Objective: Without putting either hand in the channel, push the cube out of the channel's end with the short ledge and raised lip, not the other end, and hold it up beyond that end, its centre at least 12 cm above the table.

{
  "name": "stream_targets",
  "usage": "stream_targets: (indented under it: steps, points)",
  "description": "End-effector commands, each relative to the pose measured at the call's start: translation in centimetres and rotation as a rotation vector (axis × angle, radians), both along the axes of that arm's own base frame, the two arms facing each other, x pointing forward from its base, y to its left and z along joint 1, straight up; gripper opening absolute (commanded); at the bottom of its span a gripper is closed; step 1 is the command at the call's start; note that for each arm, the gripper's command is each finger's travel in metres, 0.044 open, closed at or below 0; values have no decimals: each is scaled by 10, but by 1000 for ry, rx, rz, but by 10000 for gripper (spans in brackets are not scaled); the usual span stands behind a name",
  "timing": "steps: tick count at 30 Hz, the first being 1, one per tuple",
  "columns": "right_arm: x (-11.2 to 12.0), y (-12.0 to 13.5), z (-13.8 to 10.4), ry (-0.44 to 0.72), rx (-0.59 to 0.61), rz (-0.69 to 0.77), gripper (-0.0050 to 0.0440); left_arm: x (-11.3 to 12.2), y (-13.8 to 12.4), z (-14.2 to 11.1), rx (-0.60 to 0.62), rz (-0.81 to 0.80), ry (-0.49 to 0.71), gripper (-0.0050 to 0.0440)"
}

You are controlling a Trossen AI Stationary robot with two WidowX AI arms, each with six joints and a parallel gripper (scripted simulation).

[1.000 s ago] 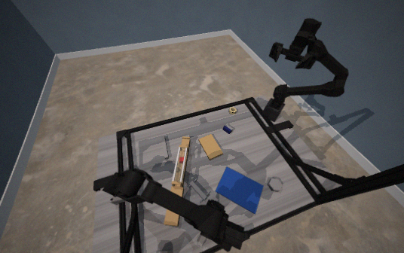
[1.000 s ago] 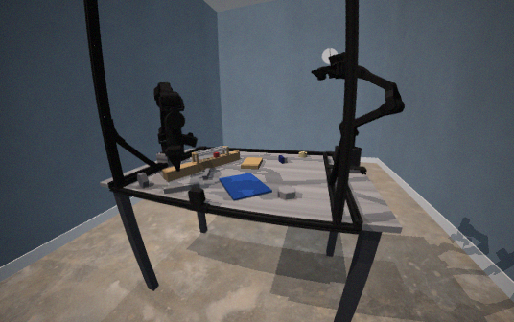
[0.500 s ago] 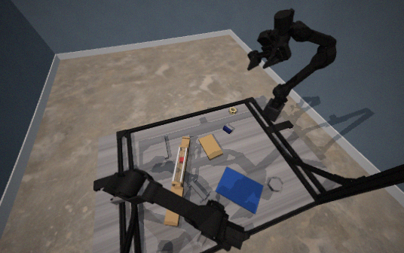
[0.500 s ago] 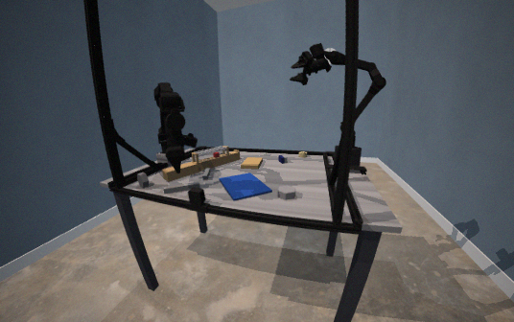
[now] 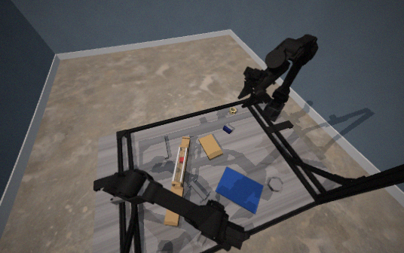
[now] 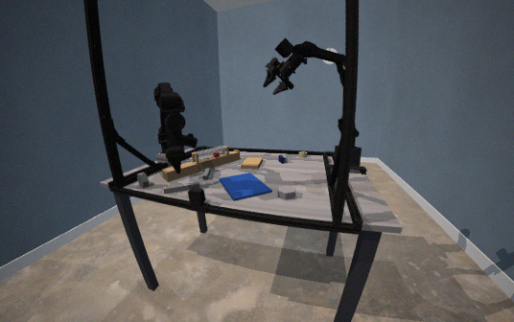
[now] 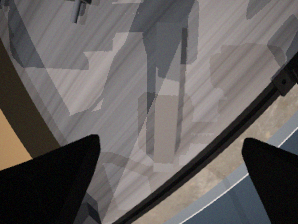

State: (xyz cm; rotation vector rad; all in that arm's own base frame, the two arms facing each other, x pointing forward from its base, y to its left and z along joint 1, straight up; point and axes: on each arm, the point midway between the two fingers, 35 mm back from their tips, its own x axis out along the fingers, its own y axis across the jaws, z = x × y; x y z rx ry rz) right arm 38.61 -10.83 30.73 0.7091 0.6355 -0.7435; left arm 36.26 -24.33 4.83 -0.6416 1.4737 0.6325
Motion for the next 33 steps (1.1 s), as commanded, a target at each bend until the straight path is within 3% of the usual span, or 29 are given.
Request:
stream_targets:
  steps: [1, 3, 8, 13, 15, 22, 30, 33]
  points:
    - [23, 29, -9, 60, -83, -33, 400, 0, 1, -2, 5, -3, 4, 400]
    - [31, 39, -14, 80, -120, -46, 400, 0, 1, -2, 5, -3, 4, 400]
    - [64, 106, -32, 114, -347, -86, 400, 0, 1, -2, 5, -3, 4, 400]
    - [79, 185, -43, 43, -586, -75, 400, 0, 1, -2, 5, -3, 4, 400]
    - [80, 204, -45, 16, -635, -67, 400, 0, 1, -2, 5, -3, 4, 400]
    - [80, 205, -45, 14, -639, -67, 400, 0, 1, -2, 5, -3, 4, 400]
    - [80, 205, -45, 14, -639, -67, 400, 0, 1, -17, 5, -3, 4, 208]
    - [80, 205, -45, 14, -639, -67, 400, 0, 1, -17, 5, -3, 4, 200]
